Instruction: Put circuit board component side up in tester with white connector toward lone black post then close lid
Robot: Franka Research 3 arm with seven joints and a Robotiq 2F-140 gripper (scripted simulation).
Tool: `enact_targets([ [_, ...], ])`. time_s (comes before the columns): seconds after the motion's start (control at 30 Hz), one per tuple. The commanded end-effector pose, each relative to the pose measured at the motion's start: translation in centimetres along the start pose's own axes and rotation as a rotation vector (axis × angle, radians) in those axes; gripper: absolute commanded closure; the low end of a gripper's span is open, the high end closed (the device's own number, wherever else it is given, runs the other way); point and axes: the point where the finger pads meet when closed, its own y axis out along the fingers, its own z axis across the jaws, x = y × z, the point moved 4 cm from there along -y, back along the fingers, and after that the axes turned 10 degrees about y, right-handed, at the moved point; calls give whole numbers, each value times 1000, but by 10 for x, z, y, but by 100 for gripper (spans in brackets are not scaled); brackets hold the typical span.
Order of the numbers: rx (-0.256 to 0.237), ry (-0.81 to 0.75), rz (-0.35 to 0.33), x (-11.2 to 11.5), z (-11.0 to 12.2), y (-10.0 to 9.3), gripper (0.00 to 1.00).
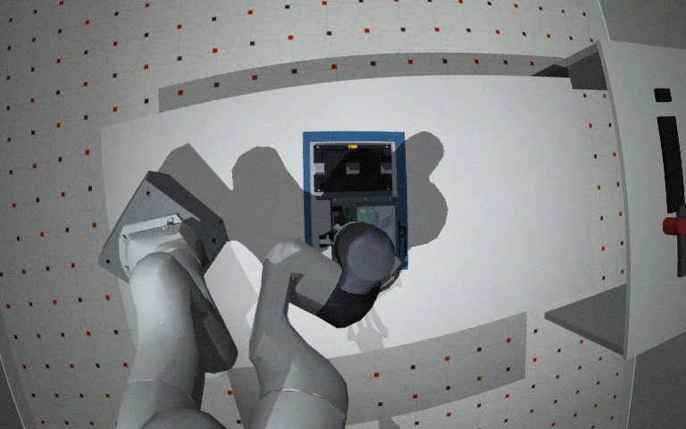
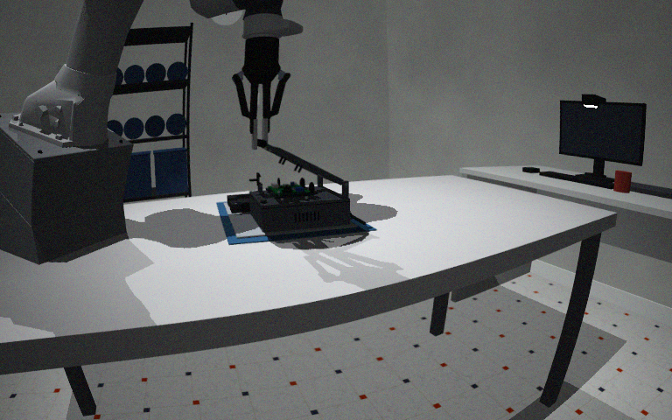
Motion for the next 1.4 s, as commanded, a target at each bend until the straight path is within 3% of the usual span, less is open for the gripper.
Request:
enact_targets([
  [0.0, -5, 21, 4, -2, 3, 7, 100],
  [1.37, -4, 21, 3, -4, 16, 45, 100],
])
